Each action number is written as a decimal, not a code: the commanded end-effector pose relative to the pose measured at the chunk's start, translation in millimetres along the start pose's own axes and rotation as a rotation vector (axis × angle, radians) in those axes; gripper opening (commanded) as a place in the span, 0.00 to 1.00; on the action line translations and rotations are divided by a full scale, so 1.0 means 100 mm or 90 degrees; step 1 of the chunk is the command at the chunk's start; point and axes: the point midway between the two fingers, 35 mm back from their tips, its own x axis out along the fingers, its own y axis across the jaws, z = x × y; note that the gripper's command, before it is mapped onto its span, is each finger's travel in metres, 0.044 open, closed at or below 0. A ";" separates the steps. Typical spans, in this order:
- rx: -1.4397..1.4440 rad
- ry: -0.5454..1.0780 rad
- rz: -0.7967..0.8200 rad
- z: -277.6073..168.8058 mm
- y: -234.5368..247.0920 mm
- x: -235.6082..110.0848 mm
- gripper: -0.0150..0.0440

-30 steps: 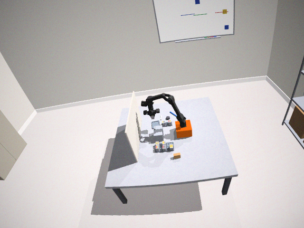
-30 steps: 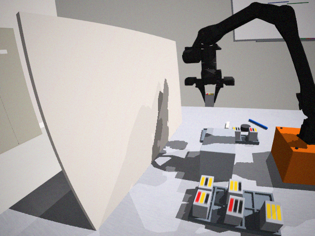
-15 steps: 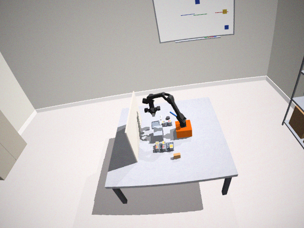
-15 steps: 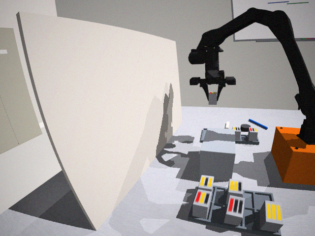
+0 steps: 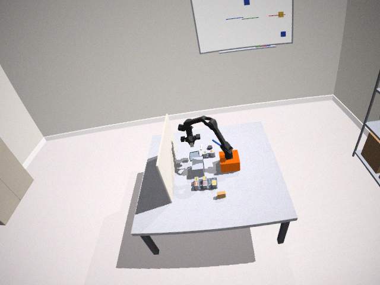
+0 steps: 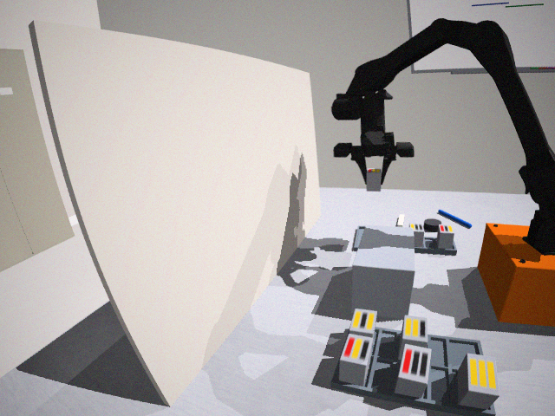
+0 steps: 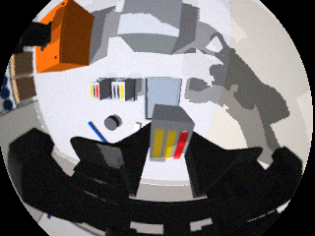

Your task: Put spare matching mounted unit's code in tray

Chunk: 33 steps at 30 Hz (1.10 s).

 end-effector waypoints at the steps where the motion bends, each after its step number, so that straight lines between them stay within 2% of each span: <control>1: -0.002 0.001 0.004 -0.01 0.00 0.06 0.25; 33: -0.002 0.001 0.003 -0.03 -0.03 0.44 0.25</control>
